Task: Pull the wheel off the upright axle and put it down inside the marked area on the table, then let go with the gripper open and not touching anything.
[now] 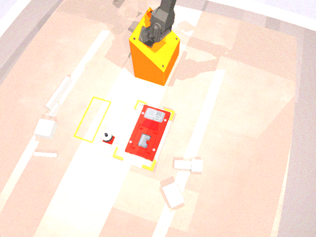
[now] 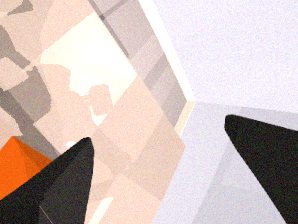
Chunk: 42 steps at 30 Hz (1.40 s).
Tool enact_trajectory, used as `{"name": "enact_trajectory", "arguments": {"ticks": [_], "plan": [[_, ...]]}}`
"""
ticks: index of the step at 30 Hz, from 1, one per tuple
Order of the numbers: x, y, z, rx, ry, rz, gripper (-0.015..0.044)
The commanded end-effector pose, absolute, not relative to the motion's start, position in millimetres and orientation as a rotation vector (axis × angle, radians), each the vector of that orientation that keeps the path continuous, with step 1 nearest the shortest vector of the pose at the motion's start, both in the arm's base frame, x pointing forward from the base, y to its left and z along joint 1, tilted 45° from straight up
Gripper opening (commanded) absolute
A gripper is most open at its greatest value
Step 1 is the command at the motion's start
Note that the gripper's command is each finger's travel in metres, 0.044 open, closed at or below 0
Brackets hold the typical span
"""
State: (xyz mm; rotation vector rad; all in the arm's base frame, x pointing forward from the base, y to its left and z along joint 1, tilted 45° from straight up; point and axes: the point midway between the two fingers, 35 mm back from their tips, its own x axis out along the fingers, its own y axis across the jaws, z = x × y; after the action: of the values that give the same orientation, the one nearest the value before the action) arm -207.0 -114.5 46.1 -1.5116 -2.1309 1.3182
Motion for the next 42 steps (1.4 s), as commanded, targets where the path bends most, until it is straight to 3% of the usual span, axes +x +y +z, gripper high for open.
{"name": "enact_trajectory", "arguments": {"ticks": [1,4,18,26,42], "plan": [[-205.9,-115.7,45.2,-1.512,-2.134,1.321,0.0374],[-189.5,-131.5,34.0,-1.523,-2.168,1.369,0.0300],[-64.2,-202.2,-12.6,-1.722,-2.103,1.759,0.0300],[36.8,-223.2,-39.1,-1.970,-2.029,1.901,0.0300],[262.2,-164.1,-53.3,-2.588,-2.036,1.599,0.0300]]}}
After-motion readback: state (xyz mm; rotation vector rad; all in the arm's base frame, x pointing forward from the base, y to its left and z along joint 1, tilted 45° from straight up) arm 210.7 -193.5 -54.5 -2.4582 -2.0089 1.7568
